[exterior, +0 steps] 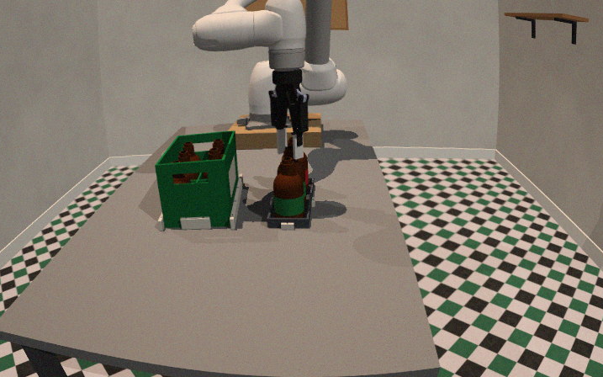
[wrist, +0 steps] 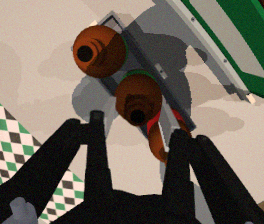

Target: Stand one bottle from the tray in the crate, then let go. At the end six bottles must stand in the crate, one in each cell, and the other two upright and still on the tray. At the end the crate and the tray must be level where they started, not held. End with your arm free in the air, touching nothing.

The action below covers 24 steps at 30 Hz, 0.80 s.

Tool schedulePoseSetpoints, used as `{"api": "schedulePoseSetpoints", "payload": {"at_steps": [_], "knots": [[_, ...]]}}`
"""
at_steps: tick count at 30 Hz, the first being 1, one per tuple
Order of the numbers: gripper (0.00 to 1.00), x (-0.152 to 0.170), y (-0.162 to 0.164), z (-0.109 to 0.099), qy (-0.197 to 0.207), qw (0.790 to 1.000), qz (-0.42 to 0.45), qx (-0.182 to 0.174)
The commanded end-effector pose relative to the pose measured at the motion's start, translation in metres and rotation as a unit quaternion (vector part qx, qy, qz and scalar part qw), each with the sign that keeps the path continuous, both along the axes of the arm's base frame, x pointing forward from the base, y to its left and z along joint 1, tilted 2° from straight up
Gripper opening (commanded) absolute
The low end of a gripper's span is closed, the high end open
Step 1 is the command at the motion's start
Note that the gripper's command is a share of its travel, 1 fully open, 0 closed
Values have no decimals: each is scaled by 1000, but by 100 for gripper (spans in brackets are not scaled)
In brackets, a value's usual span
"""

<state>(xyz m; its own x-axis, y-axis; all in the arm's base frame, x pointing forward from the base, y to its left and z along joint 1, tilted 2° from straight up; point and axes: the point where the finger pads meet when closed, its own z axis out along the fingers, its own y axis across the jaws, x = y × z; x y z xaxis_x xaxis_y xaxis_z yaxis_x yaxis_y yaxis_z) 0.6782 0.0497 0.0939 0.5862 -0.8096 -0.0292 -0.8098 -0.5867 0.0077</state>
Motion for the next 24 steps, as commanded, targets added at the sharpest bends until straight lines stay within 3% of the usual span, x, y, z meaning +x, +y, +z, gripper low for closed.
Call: {"api": "schedulePoseSetpoints", "payload": {"at_steps": [1,12,13,24], "knots": [[38,0,0,0,0,1000,0,0],[38,0,0,0,0,1000,0,0],[0,0,0,0,0,1000,0,0],[0,0,0,0,0,1000,0,0]]}}
